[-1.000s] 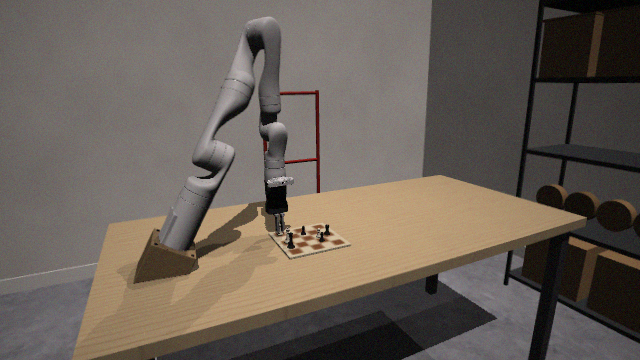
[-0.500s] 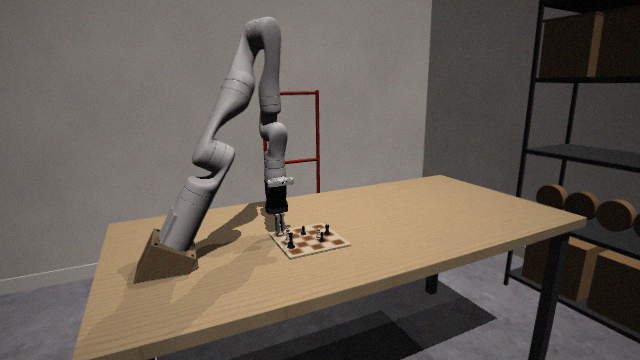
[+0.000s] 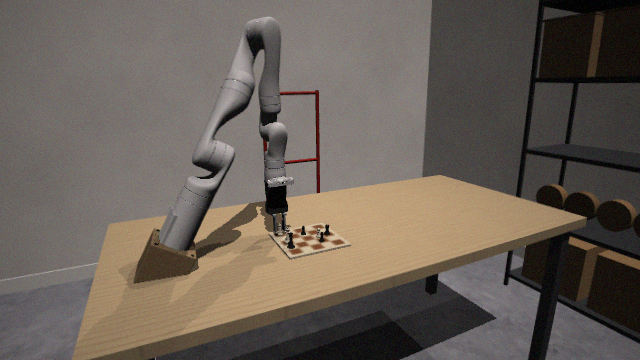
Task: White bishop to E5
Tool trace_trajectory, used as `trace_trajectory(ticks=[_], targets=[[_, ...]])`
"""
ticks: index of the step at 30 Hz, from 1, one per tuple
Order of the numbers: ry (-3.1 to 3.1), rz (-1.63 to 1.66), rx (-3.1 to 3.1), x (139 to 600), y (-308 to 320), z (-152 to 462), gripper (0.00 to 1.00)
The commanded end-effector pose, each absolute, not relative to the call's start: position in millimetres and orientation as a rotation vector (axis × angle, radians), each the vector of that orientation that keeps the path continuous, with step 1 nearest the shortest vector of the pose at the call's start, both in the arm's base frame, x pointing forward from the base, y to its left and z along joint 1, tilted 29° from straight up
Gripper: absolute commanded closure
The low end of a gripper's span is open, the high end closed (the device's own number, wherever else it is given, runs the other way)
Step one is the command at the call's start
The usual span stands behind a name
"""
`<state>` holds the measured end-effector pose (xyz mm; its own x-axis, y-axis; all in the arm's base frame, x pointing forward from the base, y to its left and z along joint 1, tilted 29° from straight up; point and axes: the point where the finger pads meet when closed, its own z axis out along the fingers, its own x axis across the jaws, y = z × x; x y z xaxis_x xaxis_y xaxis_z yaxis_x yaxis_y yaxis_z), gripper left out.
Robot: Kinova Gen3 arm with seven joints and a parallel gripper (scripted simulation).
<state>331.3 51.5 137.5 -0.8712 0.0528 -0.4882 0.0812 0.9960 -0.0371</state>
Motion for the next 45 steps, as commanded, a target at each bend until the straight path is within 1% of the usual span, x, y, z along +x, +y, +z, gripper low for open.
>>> trace_trajectory(ticks=[1, 3, 4, 45], targets=[[2.630, -0.076, 0.094, 331, 52, 138, 0.42], [2.630, -0.076, 0.094, 331, 52, 138, 0.42], [2.630, -0.076, 0.094, 331, 52, 138, 0.27], [2.630, -0.076, 0.094, 324, 53, 151, 0.27]])
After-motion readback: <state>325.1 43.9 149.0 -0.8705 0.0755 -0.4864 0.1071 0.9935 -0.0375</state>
